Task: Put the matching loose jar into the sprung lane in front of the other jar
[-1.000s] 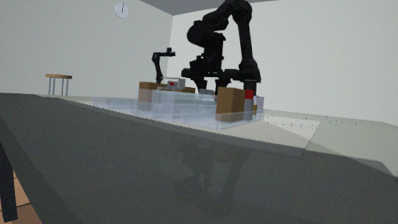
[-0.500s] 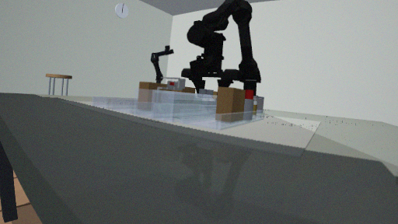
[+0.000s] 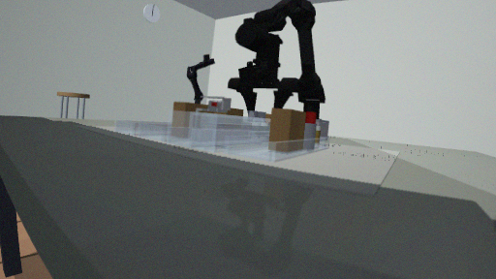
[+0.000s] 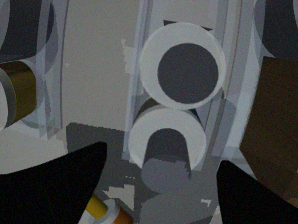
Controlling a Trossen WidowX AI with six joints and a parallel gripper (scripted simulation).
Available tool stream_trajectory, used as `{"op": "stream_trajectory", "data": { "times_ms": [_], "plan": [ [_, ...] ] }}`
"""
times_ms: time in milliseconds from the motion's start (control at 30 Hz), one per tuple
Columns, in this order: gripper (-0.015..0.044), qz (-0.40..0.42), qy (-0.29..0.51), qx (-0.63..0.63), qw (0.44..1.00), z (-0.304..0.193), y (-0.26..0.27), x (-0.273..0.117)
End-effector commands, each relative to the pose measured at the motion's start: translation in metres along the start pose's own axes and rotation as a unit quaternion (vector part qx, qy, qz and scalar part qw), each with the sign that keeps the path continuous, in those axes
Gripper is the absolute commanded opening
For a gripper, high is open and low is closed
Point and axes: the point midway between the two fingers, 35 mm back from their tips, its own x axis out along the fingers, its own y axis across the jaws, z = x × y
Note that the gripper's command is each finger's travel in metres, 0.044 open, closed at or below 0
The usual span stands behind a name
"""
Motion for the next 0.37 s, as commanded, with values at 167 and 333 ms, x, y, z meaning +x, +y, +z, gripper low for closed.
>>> {"op": "stream_trajectory", "data": {
  "times_ms": [167,333],
  "plan": [
    [0.0298,-0.001,0.0,0.001,1.0,-0.026,-0.001,-0.002],
    [0.0298,-0.001,0.001,0.001,1.0,-0.044,0.0,-0.002]
  ]
}}
